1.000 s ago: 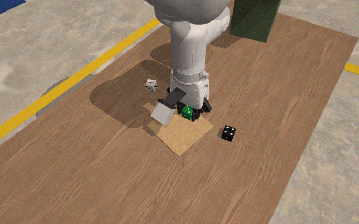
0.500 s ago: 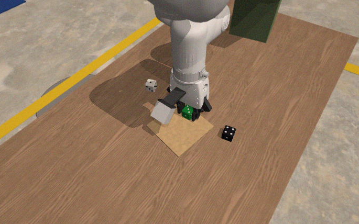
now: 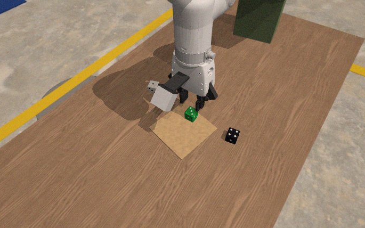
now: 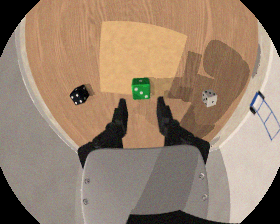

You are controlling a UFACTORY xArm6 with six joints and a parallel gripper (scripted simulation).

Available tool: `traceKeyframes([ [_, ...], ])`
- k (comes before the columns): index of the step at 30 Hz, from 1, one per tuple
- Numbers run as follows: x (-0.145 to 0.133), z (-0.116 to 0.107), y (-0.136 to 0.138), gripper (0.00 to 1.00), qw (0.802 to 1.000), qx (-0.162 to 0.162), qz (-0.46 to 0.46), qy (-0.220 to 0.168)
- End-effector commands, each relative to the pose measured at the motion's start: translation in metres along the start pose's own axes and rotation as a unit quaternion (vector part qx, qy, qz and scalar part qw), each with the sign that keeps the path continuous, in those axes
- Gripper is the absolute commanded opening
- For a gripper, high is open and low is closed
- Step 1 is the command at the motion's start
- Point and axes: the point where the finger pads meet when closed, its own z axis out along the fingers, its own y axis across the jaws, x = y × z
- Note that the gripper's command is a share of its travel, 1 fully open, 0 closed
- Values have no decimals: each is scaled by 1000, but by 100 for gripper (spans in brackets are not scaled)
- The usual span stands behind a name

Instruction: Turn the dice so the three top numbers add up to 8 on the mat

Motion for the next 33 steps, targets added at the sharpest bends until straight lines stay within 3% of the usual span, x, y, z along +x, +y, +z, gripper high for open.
traceKeyframes([
  [1, 1, -16, 0, 47, 1000, 2, 0, -2],
  [11, 1, -32, 0, 47, 1000, 2, 0, -2],
  [12, 1, -32, 0, 100, 1000, 2, 0, -2],
  [33, 1, -32, 0, 100, 1000, 2, 0, -2],
])
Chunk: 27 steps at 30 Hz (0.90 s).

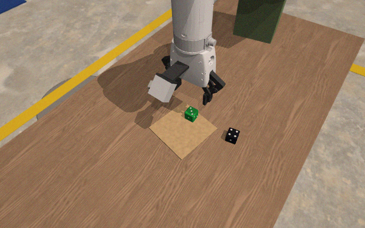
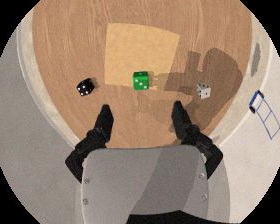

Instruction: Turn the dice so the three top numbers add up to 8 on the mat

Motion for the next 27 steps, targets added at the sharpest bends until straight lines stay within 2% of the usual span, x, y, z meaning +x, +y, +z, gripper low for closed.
traceKeyframes([
  [1, 0, 0, 0, 100, 1000, 0, 0, 1],
  [8, 1, 1, 2, 100, 1000, 0, 22, 1],
  [16, 3, 4, 15, 100, 990, -2, 143, 1],
  [18, 3, 4, 15, 100, 990, -2, 143, 1],
  [21, 4, 6, 23, 100, 977, -3, 213, 2],
  [26, 5, 8, 30, 100, 961, -3, 277, 2],
  [27, 5, 9, 34, 100, 953, -4, 304, 3],
])
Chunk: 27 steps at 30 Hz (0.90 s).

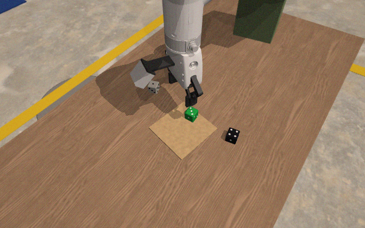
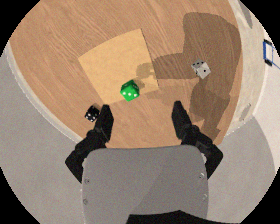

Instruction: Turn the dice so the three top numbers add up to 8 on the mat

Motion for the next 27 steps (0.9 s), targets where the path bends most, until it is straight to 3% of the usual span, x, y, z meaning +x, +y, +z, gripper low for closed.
traceKeyframes([
  [1, 4, 2, 6, 100, 997, 6, 74, -9],
  [9, 10, 5, 17, 100, 984, 5, 179, -9],
  [13, 14, 6, 25, 100, 967, 4, 253, -9],
  [22, 21, 9, 42, 100, 917, 2, 399, -9],
  [25, 21, 9, 43, 100, 914, 2, 405, -9],
  [27, 23, 9, 50, 100, 887, 1, 463, -9],
])
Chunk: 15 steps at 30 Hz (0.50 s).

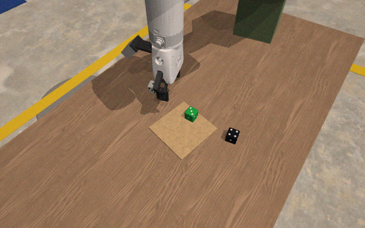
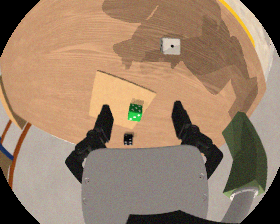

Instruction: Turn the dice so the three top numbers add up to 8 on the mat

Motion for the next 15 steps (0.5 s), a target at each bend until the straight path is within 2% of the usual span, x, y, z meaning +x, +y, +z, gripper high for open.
traceKeyframes([
  [1, 9, 1, 4, 100, 996, -4, 86, -14],
  [10, 23, 2, 11, 100, 976, -6, 215, -14],
  [13, 30, 2, 15, 100, 962, -6, 274, -14],
  [15, 30, 2, 15, 100, 962, -6, 274, -14],
])
